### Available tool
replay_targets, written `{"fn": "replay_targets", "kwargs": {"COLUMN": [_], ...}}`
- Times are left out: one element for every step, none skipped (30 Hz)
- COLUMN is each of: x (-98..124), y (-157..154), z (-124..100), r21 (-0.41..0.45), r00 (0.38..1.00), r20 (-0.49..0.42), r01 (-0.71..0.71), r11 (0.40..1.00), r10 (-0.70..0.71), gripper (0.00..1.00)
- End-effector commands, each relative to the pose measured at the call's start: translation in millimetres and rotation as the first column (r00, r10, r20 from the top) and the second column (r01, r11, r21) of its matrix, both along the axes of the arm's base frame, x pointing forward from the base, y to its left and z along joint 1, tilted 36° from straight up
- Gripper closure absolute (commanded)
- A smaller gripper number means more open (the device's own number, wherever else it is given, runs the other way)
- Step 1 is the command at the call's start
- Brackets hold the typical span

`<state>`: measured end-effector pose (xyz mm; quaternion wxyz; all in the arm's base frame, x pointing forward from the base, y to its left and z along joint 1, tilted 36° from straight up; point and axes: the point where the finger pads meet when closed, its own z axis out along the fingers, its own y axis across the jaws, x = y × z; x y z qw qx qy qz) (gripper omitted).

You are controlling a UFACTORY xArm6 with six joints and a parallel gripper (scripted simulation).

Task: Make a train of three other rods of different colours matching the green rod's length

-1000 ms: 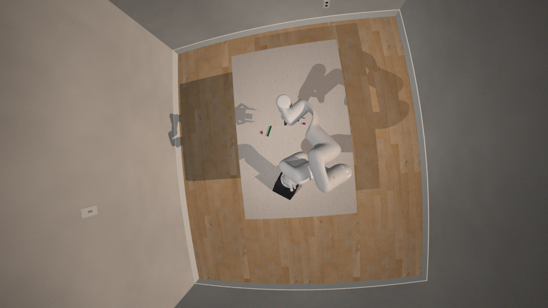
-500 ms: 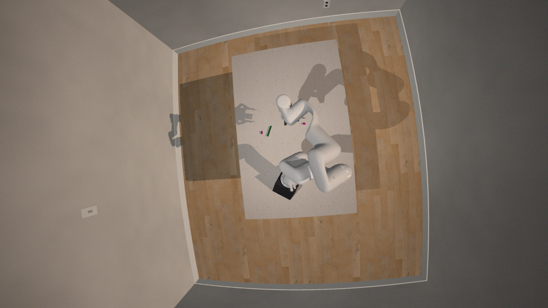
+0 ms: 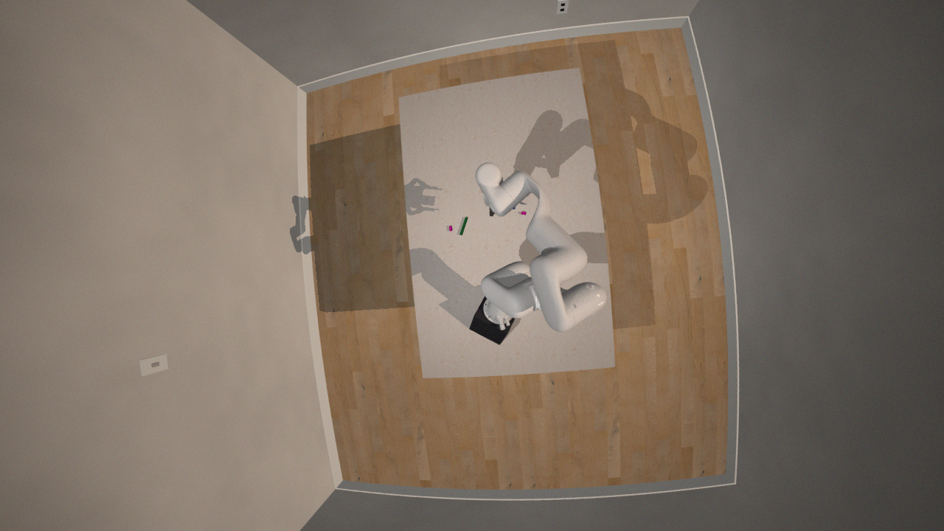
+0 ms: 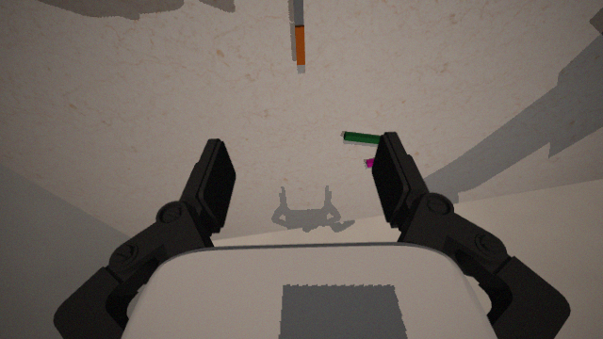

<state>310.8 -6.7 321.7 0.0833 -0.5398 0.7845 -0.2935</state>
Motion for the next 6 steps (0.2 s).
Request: {"fn": "replay_targets", "kwargs": {"x": [0.4,0.4,0.4,0.4,0.4,0.4], "y": [0.2,0.2,0.2,0.2,0.2,0.2], "z": [1.3,1.3,1.3,1.3,1.3,1.3], "r21": [0.001,0.001,0.001,0.001,0.001,0.001], "r00": [1.000,1.000,1.000,1.000,1.000,1.000], "r20": [0.003,0.003,0.003,0.003,0.003,0.003], "r01": [0.000,0.000,0.000,0.000,0.000,0.000], "r11": [1.000,1.000,1.000,1.000,1.000,1.000], "r10": [0.000,0.000,0.000,0.000,0.000,0.000], "gripper": [0.00,0.00,0.00,0.00,0.00,0.00]}}
